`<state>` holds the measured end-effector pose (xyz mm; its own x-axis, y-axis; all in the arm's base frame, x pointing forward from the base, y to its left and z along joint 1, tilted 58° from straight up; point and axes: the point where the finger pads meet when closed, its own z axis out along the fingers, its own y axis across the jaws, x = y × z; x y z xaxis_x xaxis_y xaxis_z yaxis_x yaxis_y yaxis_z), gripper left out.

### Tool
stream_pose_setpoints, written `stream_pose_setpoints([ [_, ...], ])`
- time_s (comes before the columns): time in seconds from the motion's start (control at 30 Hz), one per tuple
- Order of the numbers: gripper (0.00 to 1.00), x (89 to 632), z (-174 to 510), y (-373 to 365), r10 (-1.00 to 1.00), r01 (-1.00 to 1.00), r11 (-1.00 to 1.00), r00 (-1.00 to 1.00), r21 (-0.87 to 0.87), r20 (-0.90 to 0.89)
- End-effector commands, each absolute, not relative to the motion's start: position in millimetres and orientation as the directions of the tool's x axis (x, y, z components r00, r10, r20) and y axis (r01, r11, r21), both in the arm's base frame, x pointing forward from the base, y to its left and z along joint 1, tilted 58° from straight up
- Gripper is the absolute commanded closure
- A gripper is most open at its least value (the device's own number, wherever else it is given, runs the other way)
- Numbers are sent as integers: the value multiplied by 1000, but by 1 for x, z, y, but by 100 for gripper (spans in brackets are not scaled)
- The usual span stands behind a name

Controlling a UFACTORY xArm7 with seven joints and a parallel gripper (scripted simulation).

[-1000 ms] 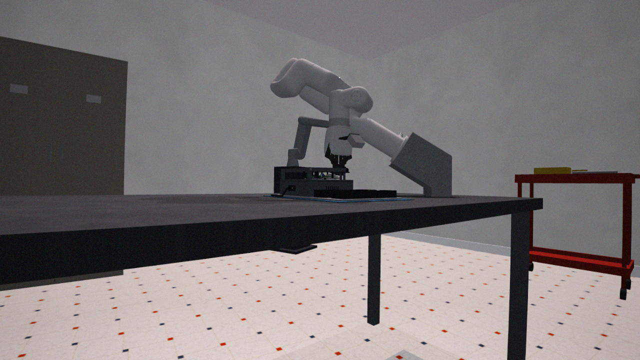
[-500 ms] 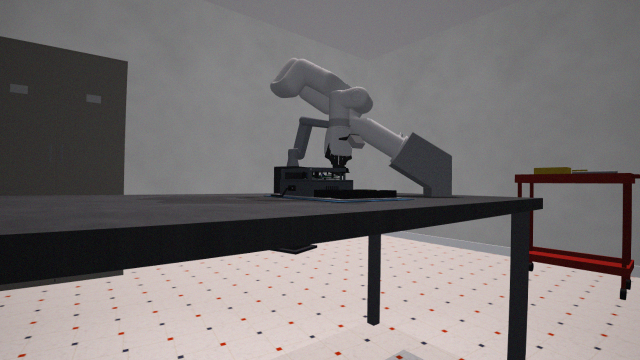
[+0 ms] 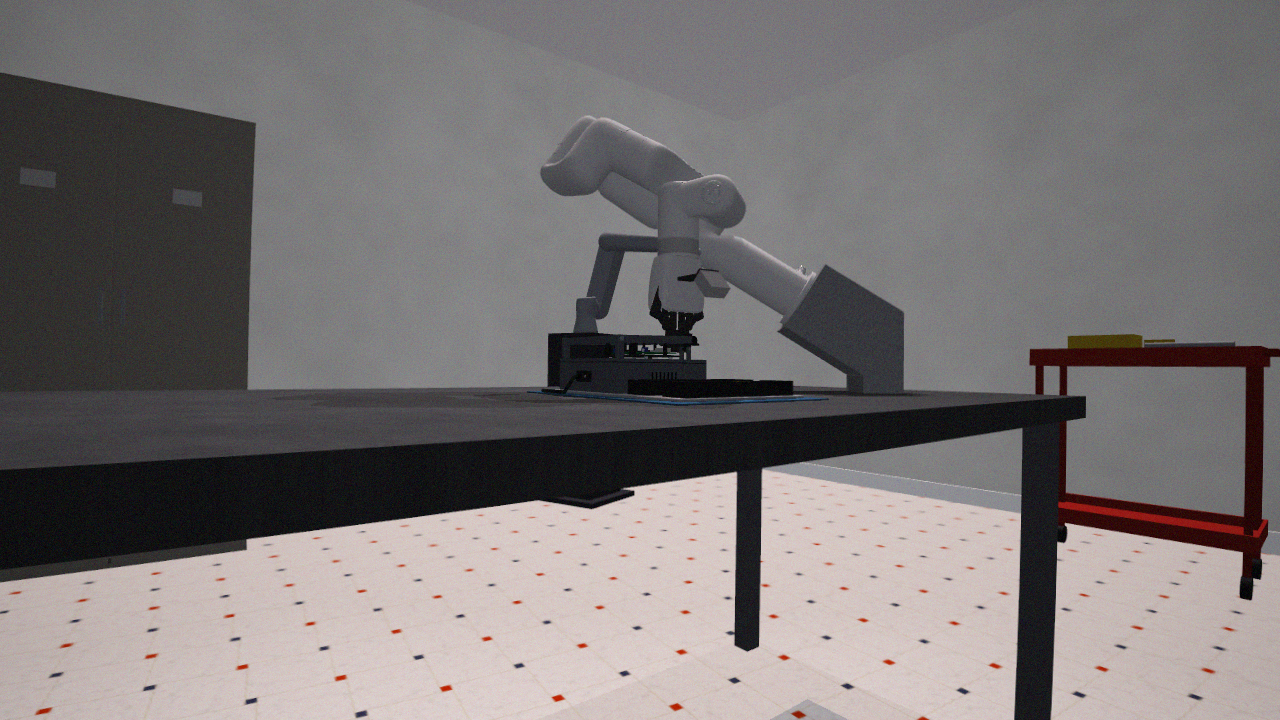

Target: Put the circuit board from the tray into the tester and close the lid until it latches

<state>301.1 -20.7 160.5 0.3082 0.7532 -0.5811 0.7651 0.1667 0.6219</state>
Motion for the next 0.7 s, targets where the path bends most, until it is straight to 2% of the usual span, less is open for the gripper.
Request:
stream_pose_setpoints([
  [0.0,100,301,160,-20,754,765,167,307,622,-581],
  [0.67,100,303,159,-22,754,765,167,307,622,-581],
])
